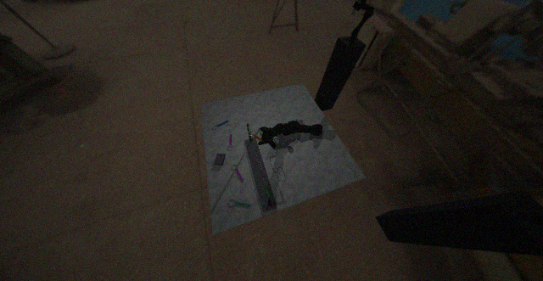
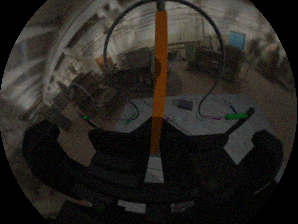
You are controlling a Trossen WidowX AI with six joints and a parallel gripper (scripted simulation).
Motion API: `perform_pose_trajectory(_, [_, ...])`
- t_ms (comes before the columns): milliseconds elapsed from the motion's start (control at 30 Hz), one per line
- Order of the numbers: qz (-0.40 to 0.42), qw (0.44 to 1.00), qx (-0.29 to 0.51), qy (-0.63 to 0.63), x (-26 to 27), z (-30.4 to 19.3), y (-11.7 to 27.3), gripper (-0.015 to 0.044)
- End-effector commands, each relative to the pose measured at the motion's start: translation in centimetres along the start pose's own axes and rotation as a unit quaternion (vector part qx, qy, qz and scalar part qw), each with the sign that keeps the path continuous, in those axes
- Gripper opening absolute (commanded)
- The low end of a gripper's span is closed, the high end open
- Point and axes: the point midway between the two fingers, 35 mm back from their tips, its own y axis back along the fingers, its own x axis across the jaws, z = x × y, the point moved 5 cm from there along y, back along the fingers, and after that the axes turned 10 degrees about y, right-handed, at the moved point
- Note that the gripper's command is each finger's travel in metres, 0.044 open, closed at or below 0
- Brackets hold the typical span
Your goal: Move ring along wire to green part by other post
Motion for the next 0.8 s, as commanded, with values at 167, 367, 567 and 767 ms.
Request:
perform_pose_trajectory(167, [0.029, 0.998, -0.012, -0.053, 0.17, -0.06, -0.04, -0.0150])
perform_pose_trajectory(367, [0.047, 0.995, -0.019, -0.087, 0.28, -0.07, -0.07, -0.0150])
perform_pose_trajectory(567, [0.064, 0.990, -0.027, -0.122, 0.39, -0.08, -0.10, -0.0150])
perform_pose_trajectory(767, [0.082, 0.984, -0.034, -0.155, 0.50, -0.09, -0.12, -0.0150])
